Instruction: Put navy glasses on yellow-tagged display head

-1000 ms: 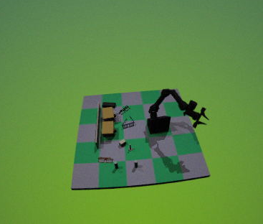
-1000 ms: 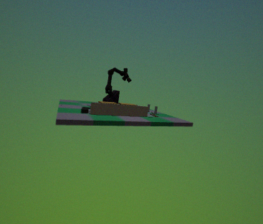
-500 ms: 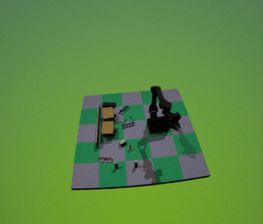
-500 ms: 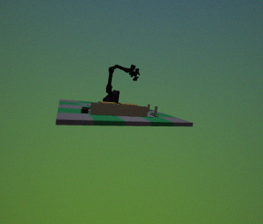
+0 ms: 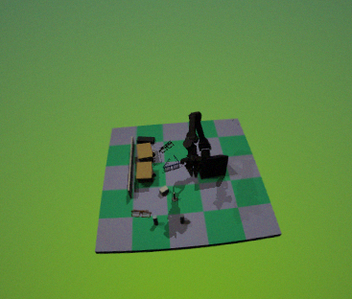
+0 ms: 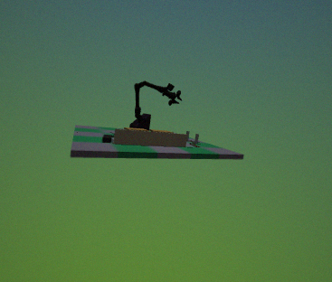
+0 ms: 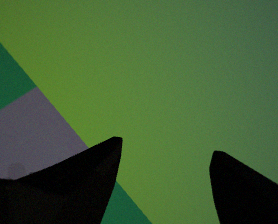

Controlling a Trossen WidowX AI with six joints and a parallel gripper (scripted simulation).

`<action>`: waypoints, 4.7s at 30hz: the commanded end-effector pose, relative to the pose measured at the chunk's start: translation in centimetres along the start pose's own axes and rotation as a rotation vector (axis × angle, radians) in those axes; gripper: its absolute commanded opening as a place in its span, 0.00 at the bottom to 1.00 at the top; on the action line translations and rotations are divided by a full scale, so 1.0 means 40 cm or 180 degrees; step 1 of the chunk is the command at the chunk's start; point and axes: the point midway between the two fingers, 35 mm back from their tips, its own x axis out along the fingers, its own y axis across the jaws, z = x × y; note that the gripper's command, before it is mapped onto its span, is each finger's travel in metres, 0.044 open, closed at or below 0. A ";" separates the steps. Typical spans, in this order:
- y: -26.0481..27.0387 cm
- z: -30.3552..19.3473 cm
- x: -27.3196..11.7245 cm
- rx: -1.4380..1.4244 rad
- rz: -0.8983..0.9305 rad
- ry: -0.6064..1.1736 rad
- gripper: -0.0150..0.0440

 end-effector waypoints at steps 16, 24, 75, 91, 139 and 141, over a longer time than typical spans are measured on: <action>0.208 -0.733 -0.322 0.3504 -0.0331 0.2374 0.59; 0.441 -0.896 -0.517 0.4904 -0.0618 0.3523 0.59; 0.727 -0.973 -0.603 0.5856 -0.0893 0.4516 0.46; 0.761 -0.995 -0.589 0.5849 -0.0894 0.4528 0.46; 0.574 -0.857 -0.666 0.5863 -0.0890 0.4505 0.25; 0.568 -0.851 -0.671 0.5861 -0.0891 0.4508 0.25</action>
